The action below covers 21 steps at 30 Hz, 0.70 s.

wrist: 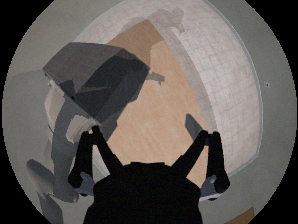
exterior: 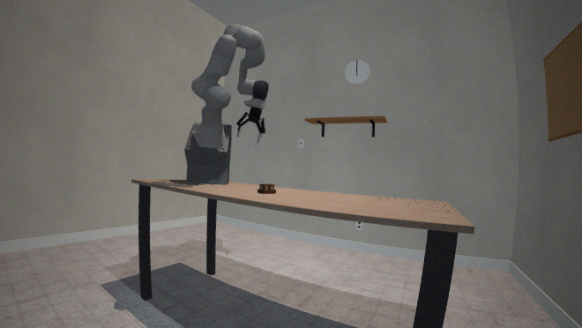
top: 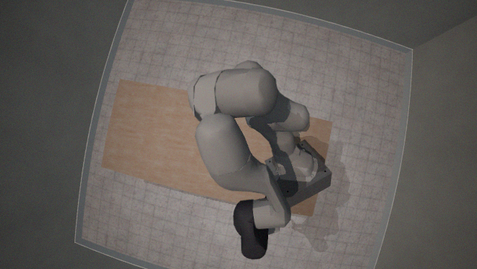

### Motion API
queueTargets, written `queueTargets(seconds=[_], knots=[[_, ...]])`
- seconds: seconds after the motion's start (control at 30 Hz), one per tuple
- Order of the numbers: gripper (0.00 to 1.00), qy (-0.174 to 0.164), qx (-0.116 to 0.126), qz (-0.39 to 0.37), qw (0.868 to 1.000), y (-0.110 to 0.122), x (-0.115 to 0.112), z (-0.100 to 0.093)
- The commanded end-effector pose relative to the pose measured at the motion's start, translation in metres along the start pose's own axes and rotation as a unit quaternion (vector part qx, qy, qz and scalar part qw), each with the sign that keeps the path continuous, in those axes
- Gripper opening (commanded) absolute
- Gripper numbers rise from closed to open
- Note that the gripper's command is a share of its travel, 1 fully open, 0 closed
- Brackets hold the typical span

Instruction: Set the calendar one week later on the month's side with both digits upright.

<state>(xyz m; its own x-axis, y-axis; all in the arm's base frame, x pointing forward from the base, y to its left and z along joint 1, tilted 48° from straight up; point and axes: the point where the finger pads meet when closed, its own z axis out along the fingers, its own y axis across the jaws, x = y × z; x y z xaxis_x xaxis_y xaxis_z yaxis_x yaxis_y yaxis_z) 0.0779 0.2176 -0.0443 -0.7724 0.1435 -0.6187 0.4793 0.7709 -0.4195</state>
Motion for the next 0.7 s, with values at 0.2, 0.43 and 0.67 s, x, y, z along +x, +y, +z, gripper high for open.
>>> queueTargets(seconds=[0.2, 0.43, 0.67], knots=[[1.0, 0.0, 0.0, 0.0, 1.0, 0.0, 0.0, 0.0], [1.0, 0.0, 0.0, 0.0, 1.0, 0.0, 0.0, 0.0], [1.0, 0.001, -0.005, 0.017, 1.0, 0.007, -0.014, -0.002]])
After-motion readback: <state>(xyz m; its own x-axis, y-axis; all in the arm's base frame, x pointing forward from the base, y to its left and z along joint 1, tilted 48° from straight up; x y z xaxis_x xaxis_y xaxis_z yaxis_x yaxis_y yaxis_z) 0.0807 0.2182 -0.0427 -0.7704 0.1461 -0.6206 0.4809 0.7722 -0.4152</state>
